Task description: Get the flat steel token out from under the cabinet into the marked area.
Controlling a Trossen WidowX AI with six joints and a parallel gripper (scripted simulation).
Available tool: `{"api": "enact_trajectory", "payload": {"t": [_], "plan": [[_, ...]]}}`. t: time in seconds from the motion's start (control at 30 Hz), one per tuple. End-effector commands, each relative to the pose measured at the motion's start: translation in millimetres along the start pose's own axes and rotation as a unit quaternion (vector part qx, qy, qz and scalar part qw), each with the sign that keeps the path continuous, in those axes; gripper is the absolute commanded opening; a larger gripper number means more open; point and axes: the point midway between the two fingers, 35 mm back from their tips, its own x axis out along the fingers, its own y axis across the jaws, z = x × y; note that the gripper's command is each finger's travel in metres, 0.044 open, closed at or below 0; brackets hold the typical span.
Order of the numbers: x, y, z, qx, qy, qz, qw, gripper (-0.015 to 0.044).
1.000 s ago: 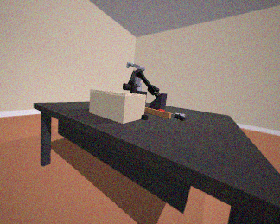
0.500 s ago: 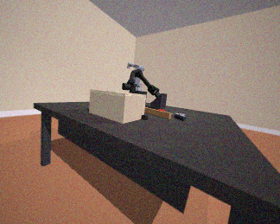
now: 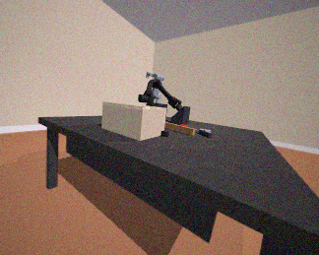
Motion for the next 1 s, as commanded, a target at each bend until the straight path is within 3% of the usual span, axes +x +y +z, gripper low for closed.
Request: {"api": "enact_trajectory", "payload": {"t": [0.0,0.97], "plan": [[-0.2,0.1,-8.0,0.001,0.001,0.001,1.000,0.0000],[-0.5,0.0,-43.2,0.001,0.002,0.001,1.000,0.0000]]}}
